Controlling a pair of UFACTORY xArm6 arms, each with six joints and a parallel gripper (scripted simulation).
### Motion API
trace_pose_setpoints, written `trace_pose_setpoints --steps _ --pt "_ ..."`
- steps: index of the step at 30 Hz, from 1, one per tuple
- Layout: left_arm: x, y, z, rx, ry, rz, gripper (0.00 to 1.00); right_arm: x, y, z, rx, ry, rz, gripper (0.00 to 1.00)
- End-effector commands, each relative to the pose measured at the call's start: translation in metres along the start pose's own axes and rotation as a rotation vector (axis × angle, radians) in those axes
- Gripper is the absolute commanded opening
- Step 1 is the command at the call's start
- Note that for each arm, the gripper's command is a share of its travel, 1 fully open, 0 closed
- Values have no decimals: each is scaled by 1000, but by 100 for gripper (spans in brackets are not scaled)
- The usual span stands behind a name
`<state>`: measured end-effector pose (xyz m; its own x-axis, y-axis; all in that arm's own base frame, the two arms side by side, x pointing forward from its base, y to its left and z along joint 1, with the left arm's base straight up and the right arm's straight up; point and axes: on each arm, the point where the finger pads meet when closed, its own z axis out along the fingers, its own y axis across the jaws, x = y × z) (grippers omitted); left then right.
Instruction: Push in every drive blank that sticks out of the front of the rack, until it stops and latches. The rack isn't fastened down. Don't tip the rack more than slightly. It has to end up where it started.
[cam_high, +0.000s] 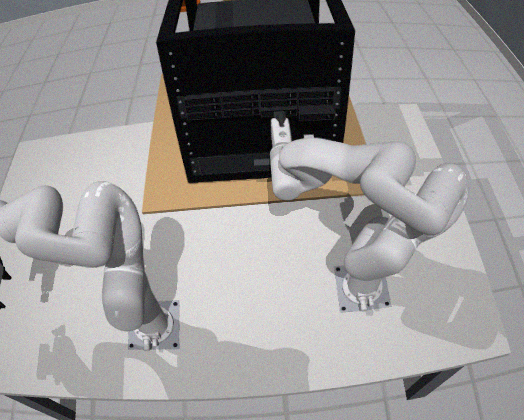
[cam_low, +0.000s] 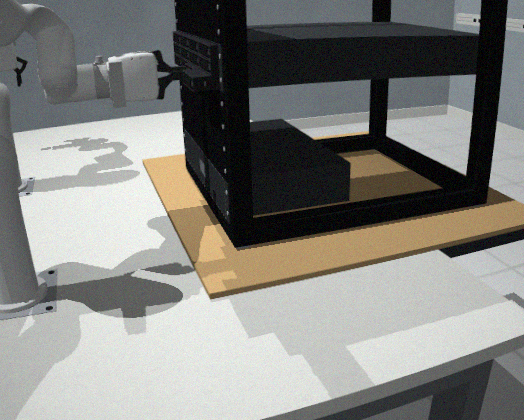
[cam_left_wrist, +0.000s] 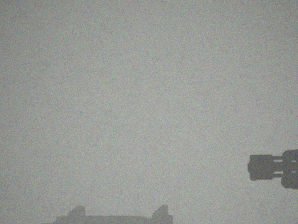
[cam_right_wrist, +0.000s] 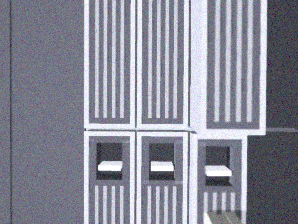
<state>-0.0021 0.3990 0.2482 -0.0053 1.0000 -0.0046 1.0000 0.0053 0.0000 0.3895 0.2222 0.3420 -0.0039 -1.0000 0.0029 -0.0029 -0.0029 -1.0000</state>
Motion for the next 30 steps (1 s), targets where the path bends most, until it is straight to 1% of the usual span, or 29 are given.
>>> trace_pose_setpoints --steps 1,6,12,30 --pt "1 0 -2 0 5 0 100 0 -2 0 3 0 3 0" --pt "1 0 -2 0 5 0 100 0 -2 1 3 0 3 0" --pt "1 0 -2 0 5 0 100 0 -2 9 3 0 3 0" --pt "1 0 -2 0 5 0 100 0 -2 11 3 0 3 0"
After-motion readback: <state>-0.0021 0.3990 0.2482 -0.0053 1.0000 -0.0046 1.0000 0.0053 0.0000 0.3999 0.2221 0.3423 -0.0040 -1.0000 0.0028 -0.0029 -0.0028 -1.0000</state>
